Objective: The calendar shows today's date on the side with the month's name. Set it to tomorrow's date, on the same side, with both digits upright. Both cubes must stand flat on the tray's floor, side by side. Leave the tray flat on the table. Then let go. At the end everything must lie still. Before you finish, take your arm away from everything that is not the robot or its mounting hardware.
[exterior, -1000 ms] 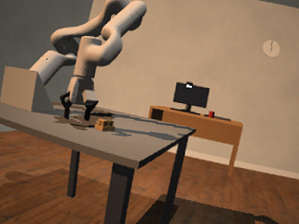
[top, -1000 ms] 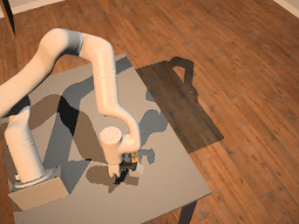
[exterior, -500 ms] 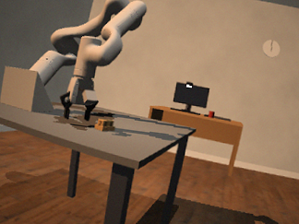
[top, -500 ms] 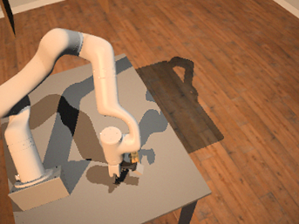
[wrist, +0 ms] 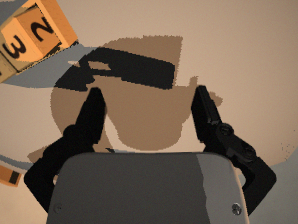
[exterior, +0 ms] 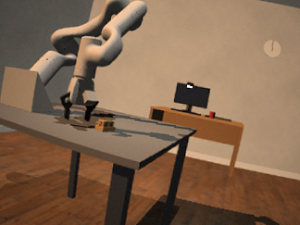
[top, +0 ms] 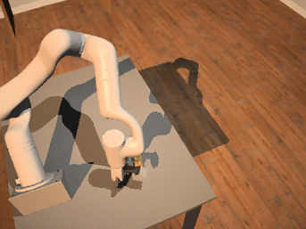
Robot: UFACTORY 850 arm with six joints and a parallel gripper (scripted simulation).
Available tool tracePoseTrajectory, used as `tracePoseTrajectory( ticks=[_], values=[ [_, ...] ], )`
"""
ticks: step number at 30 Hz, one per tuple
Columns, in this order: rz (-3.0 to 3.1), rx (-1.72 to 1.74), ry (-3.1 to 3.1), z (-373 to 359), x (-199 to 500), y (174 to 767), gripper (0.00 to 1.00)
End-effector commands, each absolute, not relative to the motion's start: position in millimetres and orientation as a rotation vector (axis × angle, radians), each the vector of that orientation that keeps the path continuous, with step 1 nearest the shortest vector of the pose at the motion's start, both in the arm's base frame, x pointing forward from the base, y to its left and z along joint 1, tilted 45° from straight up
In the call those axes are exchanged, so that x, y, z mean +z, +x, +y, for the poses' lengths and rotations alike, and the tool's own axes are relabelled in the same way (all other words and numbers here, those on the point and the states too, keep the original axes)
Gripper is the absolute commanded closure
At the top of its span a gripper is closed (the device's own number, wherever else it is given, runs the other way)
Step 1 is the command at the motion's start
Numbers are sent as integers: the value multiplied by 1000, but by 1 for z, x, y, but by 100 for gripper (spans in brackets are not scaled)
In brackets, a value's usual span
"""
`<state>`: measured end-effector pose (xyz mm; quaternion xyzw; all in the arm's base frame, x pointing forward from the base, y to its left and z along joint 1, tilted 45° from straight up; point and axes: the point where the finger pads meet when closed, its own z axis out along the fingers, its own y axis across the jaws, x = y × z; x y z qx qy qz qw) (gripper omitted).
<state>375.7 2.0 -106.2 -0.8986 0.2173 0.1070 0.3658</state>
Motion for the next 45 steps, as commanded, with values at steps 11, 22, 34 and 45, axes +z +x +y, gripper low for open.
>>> tracePoseTrajectory(
  ticks=[11, 22, 34, 45],
  values=[
    [559, 273, -2311, 1, -106, 376, 0],
    [559, 273, -2311, -3, -102, 377, 0],
    [559, 273, -2311, -32, -72, 378, 0],
    [559, 273, -2311, -41, -63, 378, 0]
  ],
)
